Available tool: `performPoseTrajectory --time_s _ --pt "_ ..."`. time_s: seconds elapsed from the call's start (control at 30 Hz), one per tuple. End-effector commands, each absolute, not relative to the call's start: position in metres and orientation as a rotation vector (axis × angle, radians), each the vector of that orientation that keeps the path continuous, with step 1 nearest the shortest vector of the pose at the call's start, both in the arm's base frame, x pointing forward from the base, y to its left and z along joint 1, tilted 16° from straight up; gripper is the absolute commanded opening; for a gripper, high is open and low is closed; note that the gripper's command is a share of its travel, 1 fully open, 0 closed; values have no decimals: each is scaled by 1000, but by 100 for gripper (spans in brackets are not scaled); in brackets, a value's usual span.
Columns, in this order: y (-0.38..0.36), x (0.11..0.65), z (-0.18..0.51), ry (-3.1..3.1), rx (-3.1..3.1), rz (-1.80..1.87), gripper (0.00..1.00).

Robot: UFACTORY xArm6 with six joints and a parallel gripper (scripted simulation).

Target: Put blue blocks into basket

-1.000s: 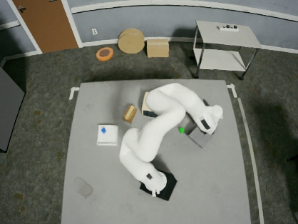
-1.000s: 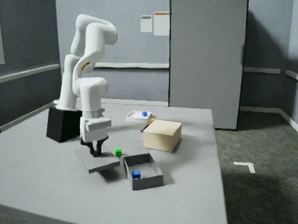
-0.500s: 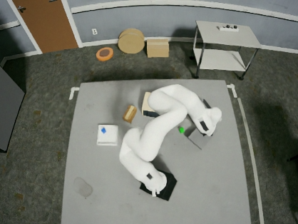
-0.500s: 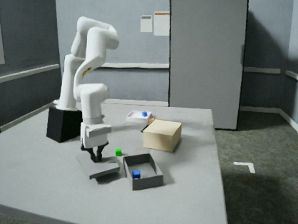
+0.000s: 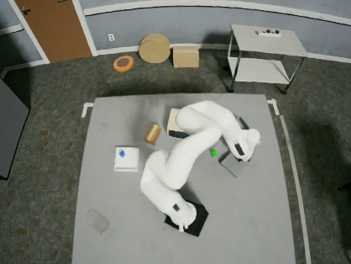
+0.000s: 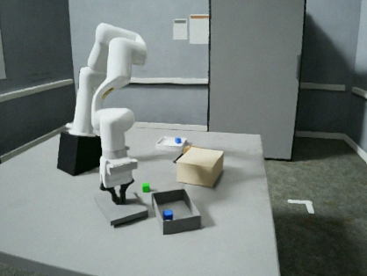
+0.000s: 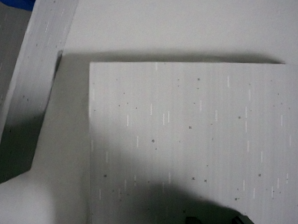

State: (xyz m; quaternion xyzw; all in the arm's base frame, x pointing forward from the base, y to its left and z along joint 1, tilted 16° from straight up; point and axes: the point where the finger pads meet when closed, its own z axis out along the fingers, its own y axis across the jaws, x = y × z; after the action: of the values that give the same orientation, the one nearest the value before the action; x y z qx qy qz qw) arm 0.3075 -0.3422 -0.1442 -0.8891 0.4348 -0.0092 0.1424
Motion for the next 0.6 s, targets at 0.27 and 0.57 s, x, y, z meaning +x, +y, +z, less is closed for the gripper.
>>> performPoseTrajectory --time_s 0.27,0.57 --pt "-343 310 -150 1256 -2567 -33 0" --pt "-342 310 -152 1256 -2567 -33 0"
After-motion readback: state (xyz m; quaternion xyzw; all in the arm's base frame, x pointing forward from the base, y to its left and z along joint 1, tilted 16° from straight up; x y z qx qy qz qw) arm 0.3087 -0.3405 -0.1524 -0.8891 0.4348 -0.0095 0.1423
